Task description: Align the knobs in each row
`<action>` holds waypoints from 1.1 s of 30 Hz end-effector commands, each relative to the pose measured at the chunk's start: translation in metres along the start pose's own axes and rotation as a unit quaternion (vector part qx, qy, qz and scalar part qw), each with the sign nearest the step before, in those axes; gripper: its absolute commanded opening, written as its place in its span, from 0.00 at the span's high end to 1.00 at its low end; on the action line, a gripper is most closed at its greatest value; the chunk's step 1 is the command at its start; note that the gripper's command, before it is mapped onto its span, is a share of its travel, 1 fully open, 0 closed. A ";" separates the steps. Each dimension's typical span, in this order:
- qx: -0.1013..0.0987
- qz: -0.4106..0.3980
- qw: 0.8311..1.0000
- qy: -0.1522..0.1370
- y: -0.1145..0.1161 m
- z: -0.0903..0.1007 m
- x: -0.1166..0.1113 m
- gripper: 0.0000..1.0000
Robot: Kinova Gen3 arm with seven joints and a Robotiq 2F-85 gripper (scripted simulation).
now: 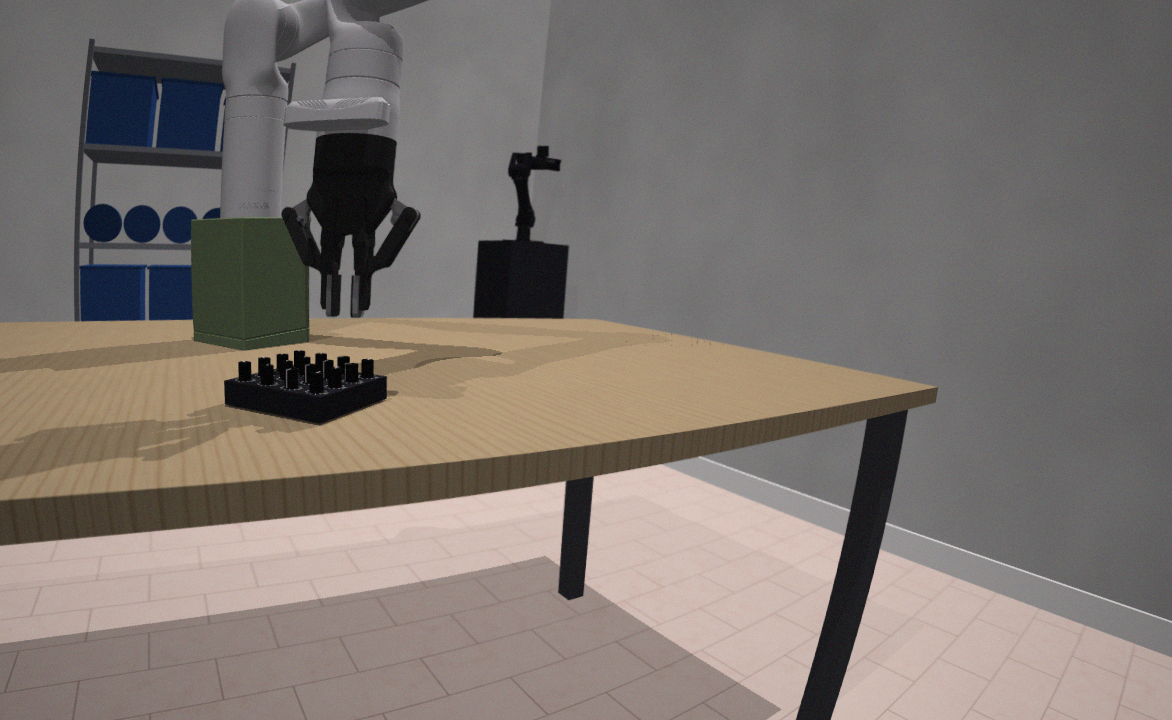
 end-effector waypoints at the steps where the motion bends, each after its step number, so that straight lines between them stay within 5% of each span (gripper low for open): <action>1: 0.003 -0.056 0.998 -0.001 -0.001 0.003 0.001 0.81; 13: 0.003 -0.233 0.972 -0.001 -0.002 0.006 0.001 0.81; 33: 0.003 -0.495 0.869 0.000 -0.002 0.010 0.002 0.81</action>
Point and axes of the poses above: the point where the finger pads meet when closed, its own z axis back along the fingers, its own y axis across the jaws, x = y × z, the point moved 8 cm from there along z, back along the fingers, and after that the axes turned 11 degrees about -z, right-handed, at the moved point
